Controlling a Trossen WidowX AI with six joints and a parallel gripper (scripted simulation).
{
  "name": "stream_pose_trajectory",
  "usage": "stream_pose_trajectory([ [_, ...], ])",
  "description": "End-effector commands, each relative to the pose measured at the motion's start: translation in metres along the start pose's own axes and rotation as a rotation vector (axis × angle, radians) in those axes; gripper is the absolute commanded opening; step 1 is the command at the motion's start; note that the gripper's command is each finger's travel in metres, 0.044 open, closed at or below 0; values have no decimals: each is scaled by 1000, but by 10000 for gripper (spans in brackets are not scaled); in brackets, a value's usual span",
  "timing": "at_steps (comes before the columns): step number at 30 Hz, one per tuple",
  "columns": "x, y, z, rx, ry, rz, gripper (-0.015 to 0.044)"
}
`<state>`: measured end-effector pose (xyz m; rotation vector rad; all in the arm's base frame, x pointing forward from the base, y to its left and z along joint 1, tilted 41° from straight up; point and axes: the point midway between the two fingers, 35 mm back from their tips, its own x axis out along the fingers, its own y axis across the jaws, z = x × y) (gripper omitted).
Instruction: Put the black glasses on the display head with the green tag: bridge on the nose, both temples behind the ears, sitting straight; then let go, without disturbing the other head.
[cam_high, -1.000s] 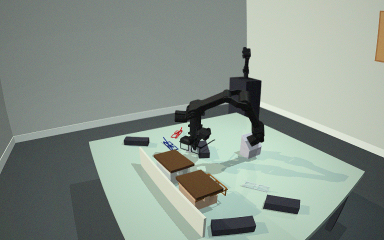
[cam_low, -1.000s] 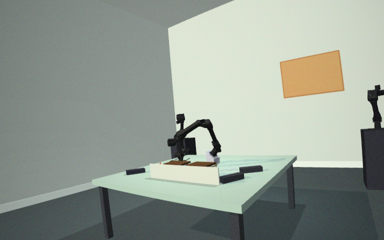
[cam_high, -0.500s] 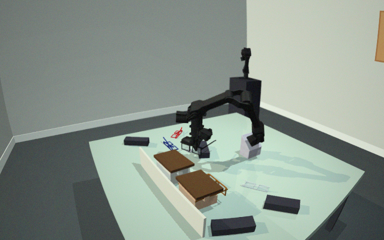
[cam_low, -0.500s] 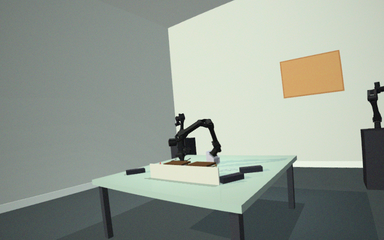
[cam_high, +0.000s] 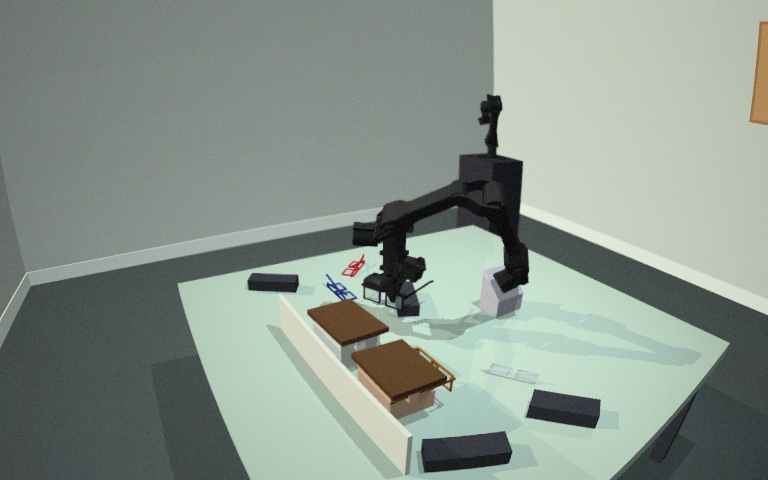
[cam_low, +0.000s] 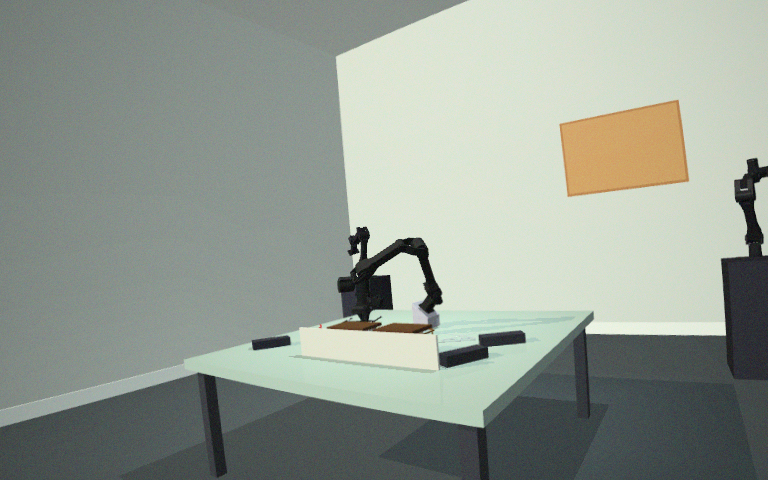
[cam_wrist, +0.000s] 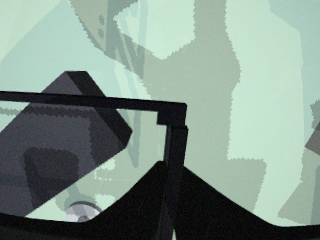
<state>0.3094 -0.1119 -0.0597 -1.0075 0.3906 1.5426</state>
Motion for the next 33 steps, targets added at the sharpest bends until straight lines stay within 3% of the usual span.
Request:
stream_pose_trajectory([
  [1,0,-1,0,6,-3,-5,0],
  [19,-3,-1,-7,6,-2,-5,0],
  [33,-61,0,-12,7,0,-4,0],
])
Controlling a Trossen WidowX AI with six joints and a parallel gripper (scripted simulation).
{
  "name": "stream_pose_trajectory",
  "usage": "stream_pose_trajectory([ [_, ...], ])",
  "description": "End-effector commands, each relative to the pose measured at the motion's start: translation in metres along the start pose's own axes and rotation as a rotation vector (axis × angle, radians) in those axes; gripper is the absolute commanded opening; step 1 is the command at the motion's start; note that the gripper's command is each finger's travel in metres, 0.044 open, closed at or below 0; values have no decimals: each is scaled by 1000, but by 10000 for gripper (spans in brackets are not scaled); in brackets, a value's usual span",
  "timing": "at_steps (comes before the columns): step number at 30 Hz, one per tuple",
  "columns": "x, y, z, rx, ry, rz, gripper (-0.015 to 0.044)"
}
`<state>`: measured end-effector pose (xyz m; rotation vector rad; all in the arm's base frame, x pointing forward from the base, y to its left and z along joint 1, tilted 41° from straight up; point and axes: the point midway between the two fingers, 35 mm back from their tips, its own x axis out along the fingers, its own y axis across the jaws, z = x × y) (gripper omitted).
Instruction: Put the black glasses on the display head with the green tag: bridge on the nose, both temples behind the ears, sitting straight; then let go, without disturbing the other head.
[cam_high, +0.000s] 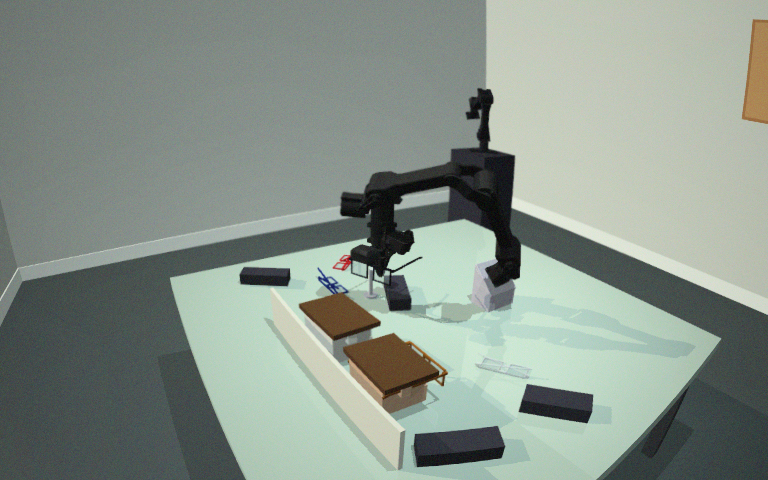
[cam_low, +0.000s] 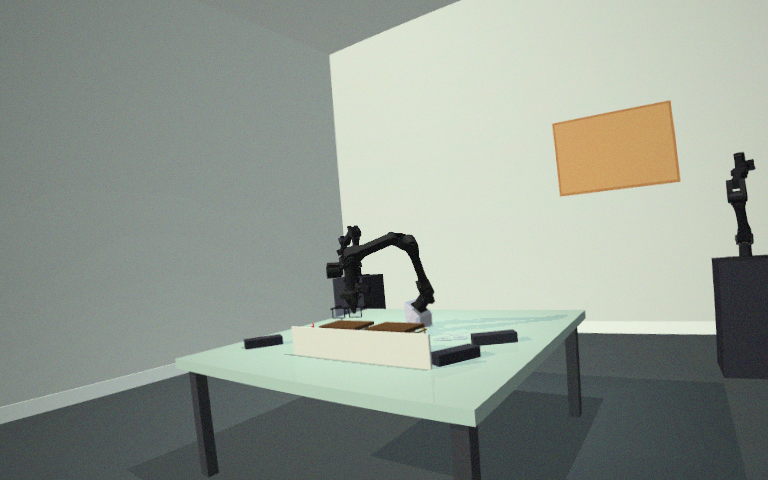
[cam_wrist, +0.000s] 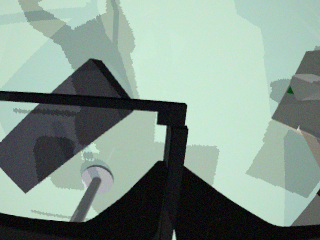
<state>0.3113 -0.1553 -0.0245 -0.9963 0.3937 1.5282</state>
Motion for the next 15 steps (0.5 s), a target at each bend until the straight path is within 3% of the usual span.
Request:
stream_pose_trajectory([
  [1,-6,0,1,-7,1,8,0],
  [15,-9,-3,58,-6,-2,8,0],
])
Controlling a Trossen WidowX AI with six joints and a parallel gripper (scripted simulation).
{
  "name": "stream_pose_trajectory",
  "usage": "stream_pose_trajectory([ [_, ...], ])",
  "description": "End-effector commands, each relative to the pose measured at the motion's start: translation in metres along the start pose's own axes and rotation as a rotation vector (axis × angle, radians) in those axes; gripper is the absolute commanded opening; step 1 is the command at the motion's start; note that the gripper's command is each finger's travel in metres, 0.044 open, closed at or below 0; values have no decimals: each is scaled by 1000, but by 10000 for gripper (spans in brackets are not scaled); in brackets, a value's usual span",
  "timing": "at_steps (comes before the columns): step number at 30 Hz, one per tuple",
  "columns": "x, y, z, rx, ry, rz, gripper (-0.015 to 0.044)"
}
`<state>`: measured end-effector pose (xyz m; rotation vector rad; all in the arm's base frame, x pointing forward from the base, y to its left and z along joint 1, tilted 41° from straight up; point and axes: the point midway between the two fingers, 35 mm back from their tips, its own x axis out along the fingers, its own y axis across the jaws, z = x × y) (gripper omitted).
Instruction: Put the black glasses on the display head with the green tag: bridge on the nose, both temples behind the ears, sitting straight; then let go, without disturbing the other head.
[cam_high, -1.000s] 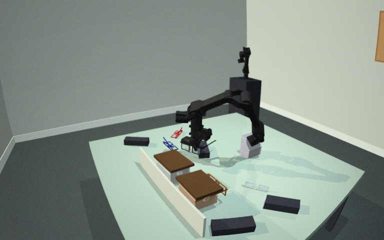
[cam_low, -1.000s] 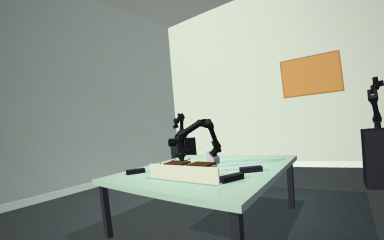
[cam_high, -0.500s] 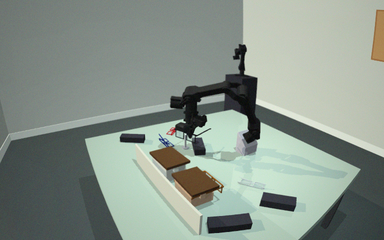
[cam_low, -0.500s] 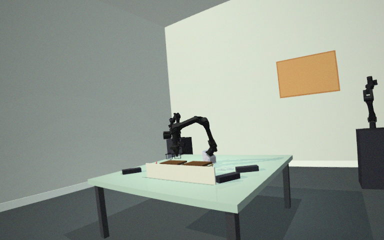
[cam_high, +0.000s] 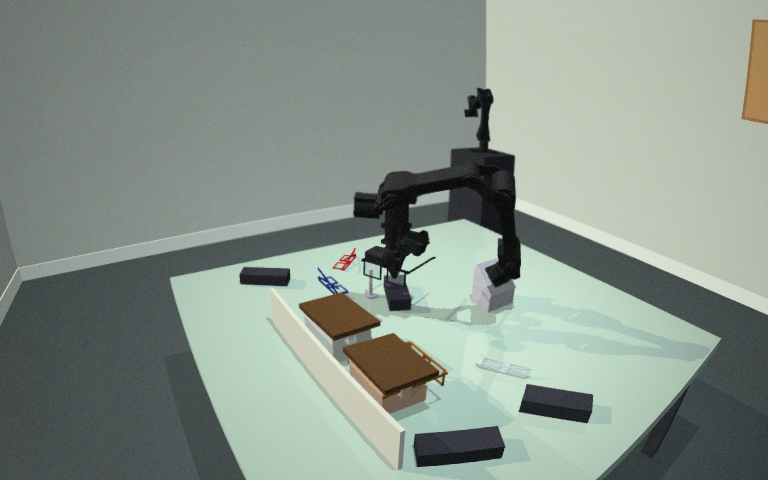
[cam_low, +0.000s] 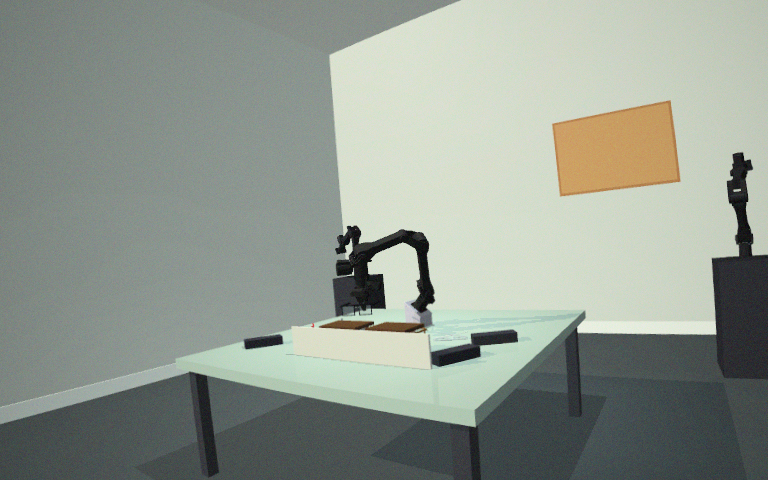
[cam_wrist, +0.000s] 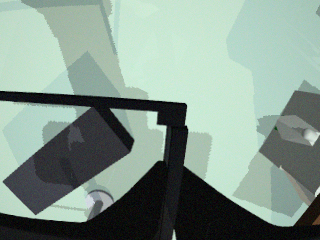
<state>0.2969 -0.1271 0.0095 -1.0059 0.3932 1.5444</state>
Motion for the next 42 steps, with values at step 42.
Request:
stream_pose_trajectory([
  [42,30,4,67,9,-6,-5,0],
])
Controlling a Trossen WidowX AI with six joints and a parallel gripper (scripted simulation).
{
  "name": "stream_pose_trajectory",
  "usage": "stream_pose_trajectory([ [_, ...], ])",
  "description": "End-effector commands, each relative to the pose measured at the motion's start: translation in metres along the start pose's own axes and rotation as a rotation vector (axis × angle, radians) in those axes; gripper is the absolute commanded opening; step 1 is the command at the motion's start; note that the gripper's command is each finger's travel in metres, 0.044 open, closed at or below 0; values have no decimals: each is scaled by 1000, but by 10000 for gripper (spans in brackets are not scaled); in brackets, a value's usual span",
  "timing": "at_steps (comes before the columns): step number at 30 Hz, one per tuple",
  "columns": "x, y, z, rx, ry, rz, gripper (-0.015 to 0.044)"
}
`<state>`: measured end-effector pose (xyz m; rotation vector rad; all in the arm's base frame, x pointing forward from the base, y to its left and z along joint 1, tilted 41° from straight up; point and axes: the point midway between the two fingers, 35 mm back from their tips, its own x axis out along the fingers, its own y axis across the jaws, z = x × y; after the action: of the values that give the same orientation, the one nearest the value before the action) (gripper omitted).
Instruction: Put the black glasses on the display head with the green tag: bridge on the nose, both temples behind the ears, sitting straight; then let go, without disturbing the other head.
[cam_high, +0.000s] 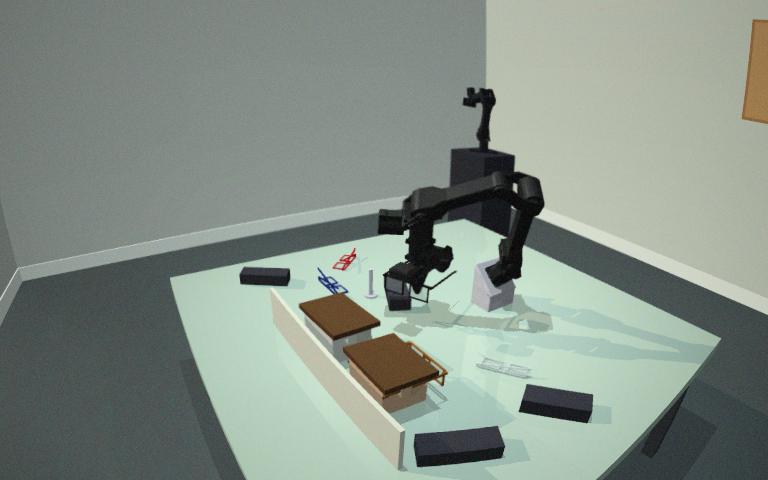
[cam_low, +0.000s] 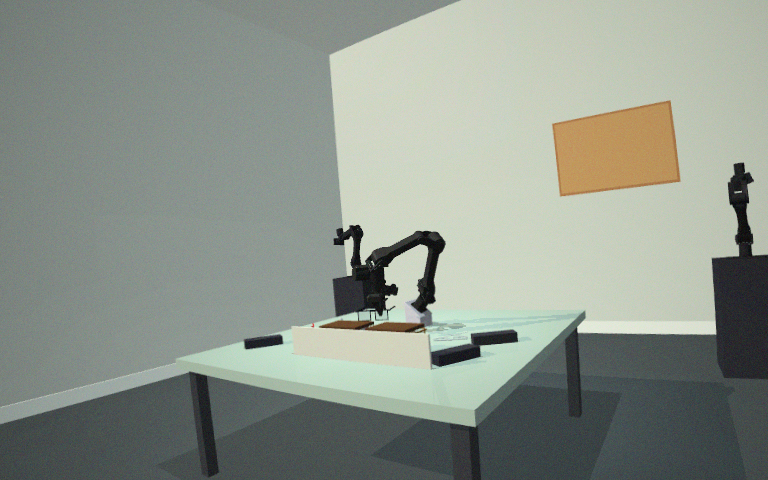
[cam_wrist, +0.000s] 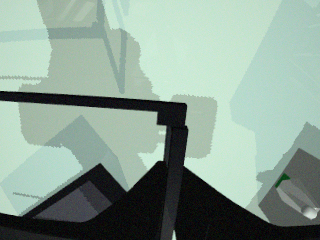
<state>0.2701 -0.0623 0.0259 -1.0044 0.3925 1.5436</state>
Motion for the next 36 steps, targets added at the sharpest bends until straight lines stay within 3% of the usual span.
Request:
stream_pose_trajectory([
  [1,4,0,0,8,-4,-4,0],
  [36,39,-1,0,7,-5,-5,0],
])
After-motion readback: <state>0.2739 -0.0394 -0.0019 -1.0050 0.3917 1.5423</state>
